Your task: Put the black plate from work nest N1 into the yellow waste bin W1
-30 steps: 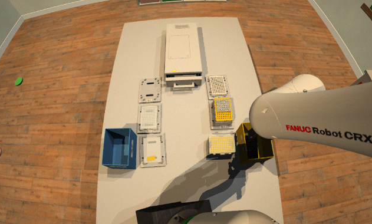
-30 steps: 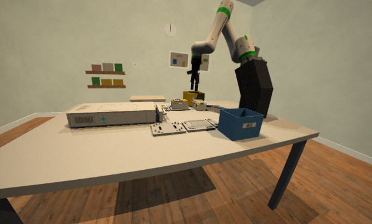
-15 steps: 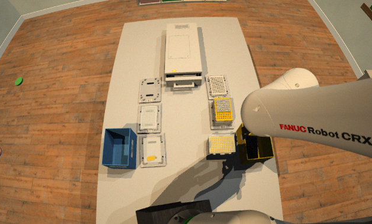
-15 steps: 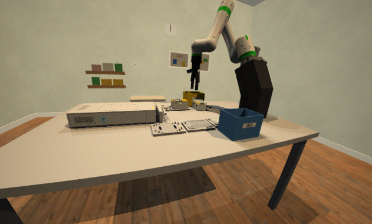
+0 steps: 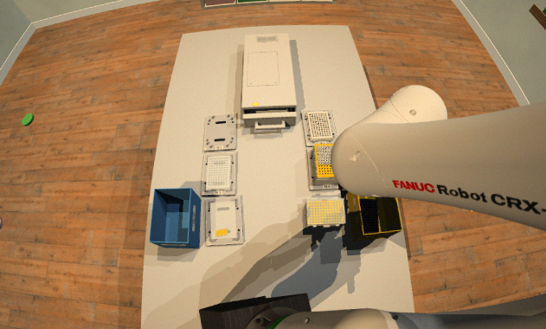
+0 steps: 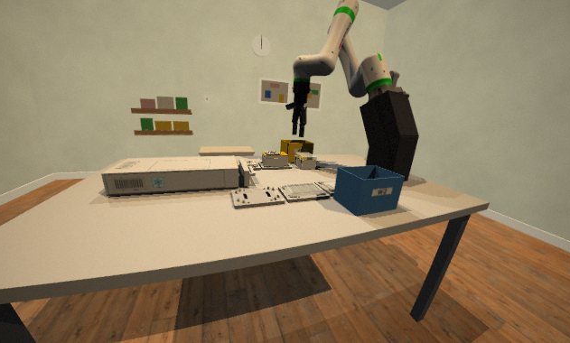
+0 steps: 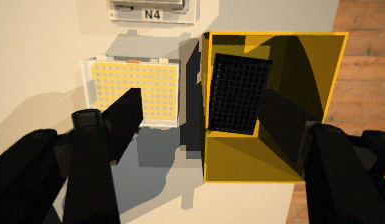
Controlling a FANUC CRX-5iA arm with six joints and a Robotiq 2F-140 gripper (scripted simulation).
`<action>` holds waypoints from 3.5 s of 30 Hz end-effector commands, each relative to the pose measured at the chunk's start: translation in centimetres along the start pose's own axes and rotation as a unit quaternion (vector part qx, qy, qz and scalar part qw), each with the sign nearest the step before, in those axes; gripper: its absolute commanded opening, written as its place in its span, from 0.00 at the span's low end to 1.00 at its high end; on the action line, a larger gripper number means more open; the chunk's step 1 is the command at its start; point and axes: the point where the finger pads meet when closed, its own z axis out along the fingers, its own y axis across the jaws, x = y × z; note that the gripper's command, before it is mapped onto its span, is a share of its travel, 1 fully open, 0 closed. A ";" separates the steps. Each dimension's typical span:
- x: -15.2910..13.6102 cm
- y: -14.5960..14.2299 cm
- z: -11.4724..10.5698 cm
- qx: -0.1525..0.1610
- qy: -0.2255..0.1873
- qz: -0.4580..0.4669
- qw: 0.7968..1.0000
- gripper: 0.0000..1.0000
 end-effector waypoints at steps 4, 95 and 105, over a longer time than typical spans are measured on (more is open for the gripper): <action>0.7 -1.6 -0.5 0.000 0.000 0.000 1.000 0.70; 10.5 -25.1 -7.3 0.000 0.000 0.000 1.000 0.70; 10.5 -25.1 -7.3 0.000 0.000 0.000 1.000 0.70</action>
